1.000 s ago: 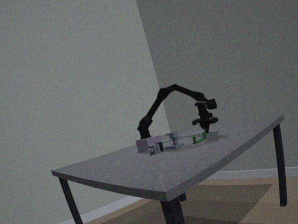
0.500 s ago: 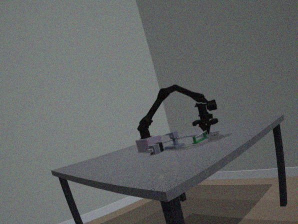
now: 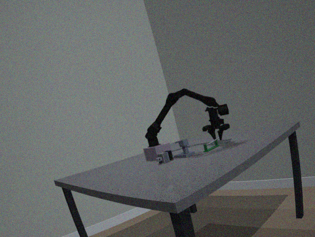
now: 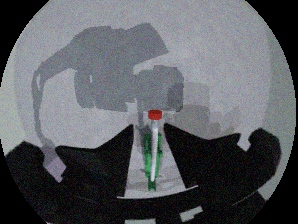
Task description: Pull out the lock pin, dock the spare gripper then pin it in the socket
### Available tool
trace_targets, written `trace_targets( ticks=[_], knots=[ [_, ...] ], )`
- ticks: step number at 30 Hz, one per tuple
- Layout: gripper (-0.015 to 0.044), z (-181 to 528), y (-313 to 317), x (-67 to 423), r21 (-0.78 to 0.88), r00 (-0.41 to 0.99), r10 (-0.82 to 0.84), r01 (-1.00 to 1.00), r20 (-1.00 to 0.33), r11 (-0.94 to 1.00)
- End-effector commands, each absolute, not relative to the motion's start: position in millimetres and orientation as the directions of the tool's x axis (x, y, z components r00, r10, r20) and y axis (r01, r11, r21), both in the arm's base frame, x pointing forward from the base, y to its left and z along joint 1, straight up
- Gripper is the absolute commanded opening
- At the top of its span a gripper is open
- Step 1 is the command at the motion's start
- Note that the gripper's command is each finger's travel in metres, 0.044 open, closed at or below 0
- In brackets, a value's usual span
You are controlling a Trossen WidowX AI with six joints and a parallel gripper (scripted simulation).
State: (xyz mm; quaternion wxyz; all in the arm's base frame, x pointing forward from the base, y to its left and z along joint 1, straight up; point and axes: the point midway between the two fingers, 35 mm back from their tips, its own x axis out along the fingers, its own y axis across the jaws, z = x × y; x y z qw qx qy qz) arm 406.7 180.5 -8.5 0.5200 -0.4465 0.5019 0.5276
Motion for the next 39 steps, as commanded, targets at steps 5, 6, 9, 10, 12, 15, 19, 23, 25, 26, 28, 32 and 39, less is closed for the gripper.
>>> trace_targets(
  ticks=[5,6,9,10,12,15,19,23,25,26,28,32,39],
  knots=[
    [0.02,12.1,179.7,404.9,0.07,-0.066,0.098,-0.997,-0.993,0.045],
    [0.02,14.6,179.5,404.5,0.072,-0.067,0.098,-0.996,-0.993,0.045],
    [0.02,22.0,179.0,403.2,0.077,-0.072,0.096,-0.996,-0.993,0.045],
    [0.02,24.4,178.8,402.8,0.079,-0.074,0.095,-0.996,-0.993,0.045],
    [0.02,29.3,178.5,401.9,0.082,-0.077,0.094,-0.996,-0.993,0.045],
    [0.02,36.6,178.0,400.6,0.087,-0.083,0.092,-0.995,-0.992,0.045],
    [0.02,46.3,177.3,399.0,0.094,-0.09,0.089,-0.995,-0.992,0.046],
    [0.0226,45.4,176.8,397.6,0.102,-0.097,0.086,-0.994,-0.992,0.046],
    [0.0279,45.4,176.8,397.6,0.102,-0.097,0.086,-0.994,-0.992,0.046],
    [0.0305,45.4,176.8,397.6,0.102,-0.097,0.086,-0.994,-0.992,0.046],
    [0.0305,47.5,174.9,398.1,0.097,-0.093,0.086,-0.994,-0.992,0.045],
    [0.02,90.0,133.7,404.1,0.009,-0.005,0.091,-0.999,-0.996,0.039],
    [0.018,107.4,115.2,404.0,-0.029,0.032,0.089,-0.999,-0.996,0.037]
  ],
)
